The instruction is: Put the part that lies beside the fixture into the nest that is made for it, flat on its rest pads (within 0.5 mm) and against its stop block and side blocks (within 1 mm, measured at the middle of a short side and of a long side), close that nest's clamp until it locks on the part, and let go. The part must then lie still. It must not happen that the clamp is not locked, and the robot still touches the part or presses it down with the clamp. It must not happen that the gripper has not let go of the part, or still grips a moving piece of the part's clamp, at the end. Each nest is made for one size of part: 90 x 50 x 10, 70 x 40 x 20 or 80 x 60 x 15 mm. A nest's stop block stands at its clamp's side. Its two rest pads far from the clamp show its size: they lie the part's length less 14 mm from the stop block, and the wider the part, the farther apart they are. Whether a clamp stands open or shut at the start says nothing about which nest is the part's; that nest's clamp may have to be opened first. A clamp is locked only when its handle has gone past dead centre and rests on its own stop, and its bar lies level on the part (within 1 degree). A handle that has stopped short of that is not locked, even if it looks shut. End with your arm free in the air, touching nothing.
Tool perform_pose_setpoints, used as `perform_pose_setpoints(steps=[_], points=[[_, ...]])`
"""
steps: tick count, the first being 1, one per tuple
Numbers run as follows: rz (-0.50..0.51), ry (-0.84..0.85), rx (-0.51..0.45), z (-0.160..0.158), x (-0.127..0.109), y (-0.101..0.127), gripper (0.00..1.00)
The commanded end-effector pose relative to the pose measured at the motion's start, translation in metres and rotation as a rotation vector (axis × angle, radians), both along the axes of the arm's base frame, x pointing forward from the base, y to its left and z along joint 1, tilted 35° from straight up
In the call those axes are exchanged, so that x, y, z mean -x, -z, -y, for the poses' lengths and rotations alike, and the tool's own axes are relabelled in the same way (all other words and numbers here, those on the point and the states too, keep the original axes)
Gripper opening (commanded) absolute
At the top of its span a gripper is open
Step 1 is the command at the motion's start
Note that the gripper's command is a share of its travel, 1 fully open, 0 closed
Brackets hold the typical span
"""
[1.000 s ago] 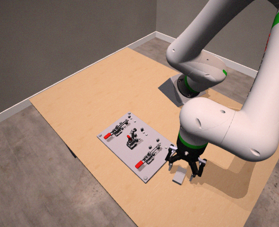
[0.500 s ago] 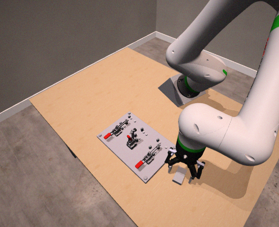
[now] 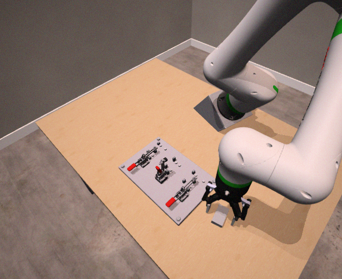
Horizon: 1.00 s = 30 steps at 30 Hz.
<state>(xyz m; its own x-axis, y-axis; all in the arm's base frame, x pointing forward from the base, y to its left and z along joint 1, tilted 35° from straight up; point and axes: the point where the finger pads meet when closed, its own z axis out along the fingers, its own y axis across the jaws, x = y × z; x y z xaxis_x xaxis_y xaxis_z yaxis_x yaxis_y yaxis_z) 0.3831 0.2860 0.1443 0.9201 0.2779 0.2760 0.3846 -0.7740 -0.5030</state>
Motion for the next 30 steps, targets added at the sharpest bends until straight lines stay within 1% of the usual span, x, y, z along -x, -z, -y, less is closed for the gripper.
perform_pose_setpoints(steps=[1,5,6,30], points=[[0.000,0.000,0.000,0.0001,-0.0002,-0.0002,0.58],[0.000,0.000,0.000,0.0001,-0.0002,-0.0002,0.58],[0.000,0.000,0.000,0.0001,-0.0002,-0.0002,0.00],[0.000,0.000,0.000,0.0001,-0.0002,-0.0002,0.00]])
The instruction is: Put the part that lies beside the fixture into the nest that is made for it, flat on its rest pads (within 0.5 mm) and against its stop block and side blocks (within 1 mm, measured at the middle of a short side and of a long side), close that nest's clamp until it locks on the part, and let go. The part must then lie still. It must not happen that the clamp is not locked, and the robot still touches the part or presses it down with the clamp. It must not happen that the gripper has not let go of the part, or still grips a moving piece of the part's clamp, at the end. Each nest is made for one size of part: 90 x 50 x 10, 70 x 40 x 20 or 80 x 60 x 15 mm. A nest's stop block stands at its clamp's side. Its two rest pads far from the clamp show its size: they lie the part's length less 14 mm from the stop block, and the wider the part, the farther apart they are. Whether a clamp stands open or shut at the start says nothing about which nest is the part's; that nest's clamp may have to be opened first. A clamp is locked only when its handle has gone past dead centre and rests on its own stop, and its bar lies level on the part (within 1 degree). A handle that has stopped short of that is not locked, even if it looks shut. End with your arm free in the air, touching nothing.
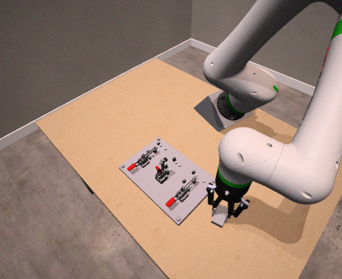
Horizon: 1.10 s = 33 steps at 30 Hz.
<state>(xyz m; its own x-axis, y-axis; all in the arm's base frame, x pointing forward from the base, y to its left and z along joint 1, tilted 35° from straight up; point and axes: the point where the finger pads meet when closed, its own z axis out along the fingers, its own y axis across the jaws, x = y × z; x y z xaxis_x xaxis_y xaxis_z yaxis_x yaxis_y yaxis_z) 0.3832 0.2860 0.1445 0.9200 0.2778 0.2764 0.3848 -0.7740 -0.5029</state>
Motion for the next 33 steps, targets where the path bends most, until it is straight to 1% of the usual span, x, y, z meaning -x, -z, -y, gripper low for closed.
perform_pose_setpoints(steps=[1,23,28,33], points=[[0.000,0.000,0.000,0.000,0.000,0.000,0.00],[0.000,0.000,0.000,0.001,0.000,-0.001,0.00],[0.000,0.000,0.000,0.004,0.000,-0.006,0.00],[0.000,0.000,0.000,0.011,0.001,-0.016,0.00]])
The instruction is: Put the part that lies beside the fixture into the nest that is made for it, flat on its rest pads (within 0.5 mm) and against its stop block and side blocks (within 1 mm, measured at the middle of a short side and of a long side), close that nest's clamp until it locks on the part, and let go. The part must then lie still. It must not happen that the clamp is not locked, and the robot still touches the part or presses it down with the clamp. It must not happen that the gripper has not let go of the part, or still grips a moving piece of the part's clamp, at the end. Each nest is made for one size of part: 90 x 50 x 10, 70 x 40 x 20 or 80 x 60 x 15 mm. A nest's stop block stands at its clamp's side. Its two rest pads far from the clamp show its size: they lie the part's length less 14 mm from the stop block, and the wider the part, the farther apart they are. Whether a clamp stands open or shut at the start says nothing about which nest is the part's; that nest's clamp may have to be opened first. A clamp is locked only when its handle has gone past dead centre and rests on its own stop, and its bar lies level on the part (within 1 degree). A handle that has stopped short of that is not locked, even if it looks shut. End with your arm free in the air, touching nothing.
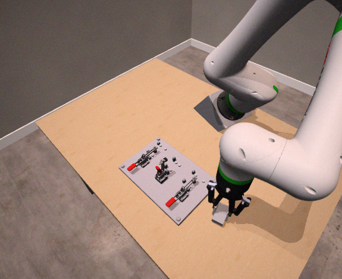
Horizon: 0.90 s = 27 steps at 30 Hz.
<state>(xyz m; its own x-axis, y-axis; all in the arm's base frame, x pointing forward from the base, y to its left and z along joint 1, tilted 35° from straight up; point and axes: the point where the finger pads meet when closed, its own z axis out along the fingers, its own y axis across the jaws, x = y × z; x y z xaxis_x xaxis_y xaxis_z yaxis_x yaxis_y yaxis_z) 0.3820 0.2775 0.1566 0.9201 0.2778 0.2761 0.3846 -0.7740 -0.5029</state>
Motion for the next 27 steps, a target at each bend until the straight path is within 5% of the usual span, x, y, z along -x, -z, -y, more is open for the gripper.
perform_pose_setpoints(steps=[1,27], points=[[0.000,0.000,0.000,0.004,0.000,-0.006,0.00],[0.000,0.000,0.000,0.051,0.006,-0.073,0.00]])
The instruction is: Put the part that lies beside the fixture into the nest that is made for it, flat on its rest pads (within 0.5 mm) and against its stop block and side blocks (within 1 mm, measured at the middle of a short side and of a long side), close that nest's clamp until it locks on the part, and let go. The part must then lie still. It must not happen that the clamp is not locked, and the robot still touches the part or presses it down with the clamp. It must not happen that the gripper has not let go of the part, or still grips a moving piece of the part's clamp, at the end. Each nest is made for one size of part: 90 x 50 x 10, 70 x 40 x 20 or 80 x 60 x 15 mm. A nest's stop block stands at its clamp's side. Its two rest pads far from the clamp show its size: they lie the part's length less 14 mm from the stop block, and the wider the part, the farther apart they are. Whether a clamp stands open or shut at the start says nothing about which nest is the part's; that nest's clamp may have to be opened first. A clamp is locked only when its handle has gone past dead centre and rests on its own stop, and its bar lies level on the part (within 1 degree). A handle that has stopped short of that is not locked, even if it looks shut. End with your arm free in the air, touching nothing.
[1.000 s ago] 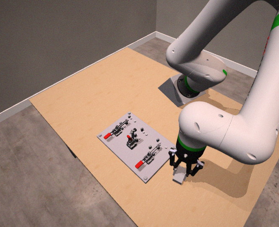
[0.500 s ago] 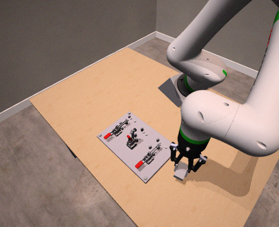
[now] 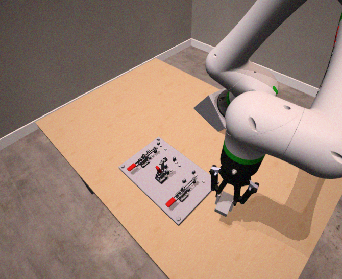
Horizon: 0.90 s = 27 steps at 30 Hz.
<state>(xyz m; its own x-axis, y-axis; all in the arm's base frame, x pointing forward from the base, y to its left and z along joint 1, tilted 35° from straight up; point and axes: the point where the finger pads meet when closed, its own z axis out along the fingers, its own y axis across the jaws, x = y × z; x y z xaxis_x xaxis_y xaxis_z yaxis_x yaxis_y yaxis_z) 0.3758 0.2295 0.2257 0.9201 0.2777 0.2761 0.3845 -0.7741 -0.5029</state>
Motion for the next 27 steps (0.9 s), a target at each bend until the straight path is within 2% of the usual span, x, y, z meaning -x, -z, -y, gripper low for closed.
perform_pose_setpoints(steps=[1,10,27], points=[[0.000,0.000,0.000,0.004,0.000,-0.006,0.00],[0.000,0.000,0.000,0.011,0.001,-0.016,0.00],[0.000,0.000,0.000,0.012,0.001,-0.017,0.00]])
